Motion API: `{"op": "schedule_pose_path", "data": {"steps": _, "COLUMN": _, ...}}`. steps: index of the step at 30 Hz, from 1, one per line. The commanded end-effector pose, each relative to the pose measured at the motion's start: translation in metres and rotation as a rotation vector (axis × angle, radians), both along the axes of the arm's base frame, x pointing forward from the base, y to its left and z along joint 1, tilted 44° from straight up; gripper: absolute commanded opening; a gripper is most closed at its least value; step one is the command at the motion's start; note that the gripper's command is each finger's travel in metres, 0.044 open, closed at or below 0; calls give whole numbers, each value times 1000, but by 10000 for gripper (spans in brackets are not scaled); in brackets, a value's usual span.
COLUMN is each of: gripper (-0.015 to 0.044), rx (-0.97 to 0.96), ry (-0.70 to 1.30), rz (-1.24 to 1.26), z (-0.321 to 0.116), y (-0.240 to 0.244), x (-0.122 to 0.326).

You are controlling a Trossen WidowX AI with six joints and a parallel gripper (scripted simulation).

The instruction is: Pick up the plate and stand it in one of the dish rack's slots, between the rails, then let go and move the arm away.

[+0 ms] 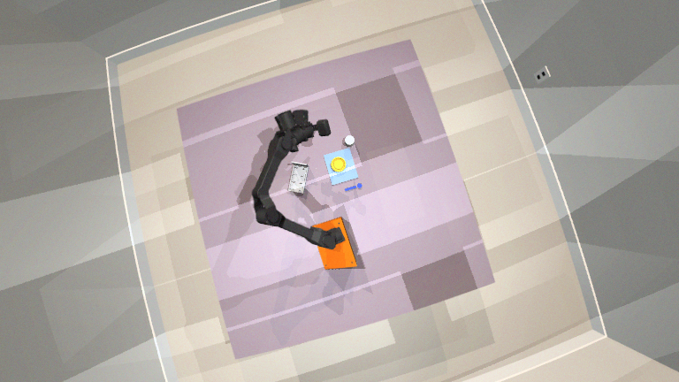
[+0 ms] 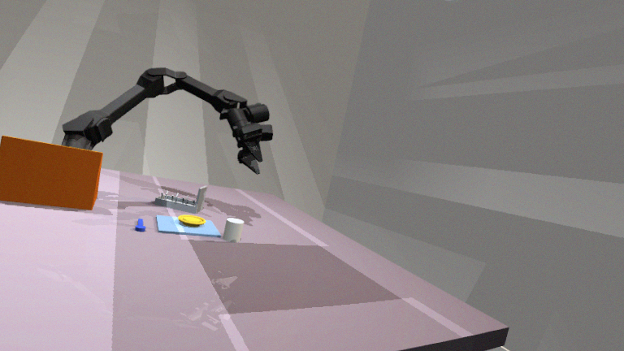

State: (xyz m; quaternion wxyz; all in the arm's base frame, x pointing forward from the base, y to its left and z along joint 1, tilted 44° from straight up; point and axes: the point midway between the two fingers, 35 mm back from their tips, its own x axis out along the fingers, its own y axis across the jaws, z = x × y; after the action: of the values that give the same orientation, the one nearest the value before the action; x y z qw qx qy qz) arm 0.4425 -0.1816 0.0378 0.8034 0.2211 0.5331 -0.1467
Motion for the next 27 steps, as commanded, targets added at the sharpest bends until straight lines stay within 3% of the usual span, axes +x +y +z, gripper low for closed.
{"op": "schedule_pose_path", "data": {"steps": 1, "gripper": 400, "rx": 65, "ry": 77, "rz": 91, "z": -16, "y": -7, "x": -26}}
{"op": "schedule_pose_path", "data": {"steps": 12, "gripper": 400, "rx": 319, "ry": 195, "rz": 313, "z": -37, "y": -12, "x": -97}}
{"op": "schedule_pose_path", "data": {"steps": 23, "gripper": 400, "rx": 616, "ry": 125, "rz": 462, "z": -30, "y": -8, "x": -153}}
{"op": "schedule_pose_path", "data": {"steps": 27, "gripper": 400, "rx": 633, "ry": 115, "rz": 468, "z": -29, "y": -8, "x": -155}}
